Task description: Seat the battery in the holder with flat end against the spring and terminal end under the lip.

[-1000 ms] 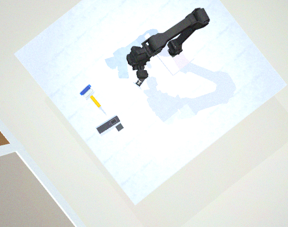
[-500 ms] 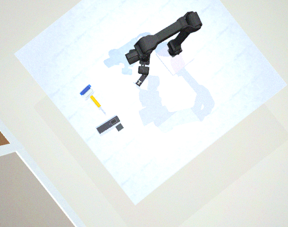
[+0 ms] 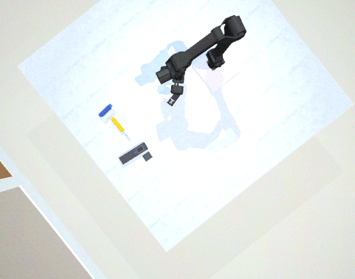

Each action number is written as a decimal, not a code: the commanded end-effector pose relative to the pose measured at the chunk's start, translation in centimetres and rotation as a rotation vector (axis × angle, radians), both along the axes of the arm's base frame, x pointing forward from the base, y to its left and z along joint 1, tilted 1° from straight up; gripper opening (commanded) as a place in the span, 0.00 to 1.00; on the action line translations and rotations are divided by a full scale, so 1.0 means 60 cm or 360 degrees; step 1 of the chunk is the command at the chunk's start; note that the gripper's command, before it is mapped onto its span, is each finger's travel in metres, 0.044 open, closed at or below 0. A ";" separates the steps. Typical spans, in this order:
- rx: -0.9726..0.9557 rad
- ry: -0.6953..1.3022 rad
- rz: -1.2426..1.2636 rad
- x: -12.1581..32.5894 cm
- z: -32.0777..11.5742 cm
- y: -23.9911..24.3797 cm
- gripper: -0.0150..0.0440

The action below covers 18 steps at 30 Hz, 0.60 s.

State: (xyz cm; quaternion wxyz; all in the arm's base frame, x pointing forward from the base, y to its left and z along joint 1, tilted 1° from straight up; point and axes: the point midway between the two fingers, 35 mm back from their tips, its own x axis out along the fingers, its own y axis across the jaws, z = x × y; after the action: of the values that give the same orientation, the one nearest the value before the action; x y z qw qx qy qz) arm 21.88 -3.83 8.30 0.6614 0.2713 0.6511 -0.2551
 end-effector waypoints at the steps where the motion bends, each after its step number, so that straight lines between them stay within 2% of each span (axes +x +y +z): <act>1: -0.0008 -0.0010 -0.0007 0.001 -0.013 -0.001 0.25; 18: -0.0012 -0.0008 -0.0007 -0.027 -0.013 -0.037 0.25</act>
State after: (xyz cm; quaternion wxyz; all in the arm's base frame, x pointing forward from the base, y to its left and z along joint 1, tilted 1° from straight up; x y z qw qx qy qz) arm 20.63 -5.68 7.45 0.6619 0.2727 0.6487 -0.2583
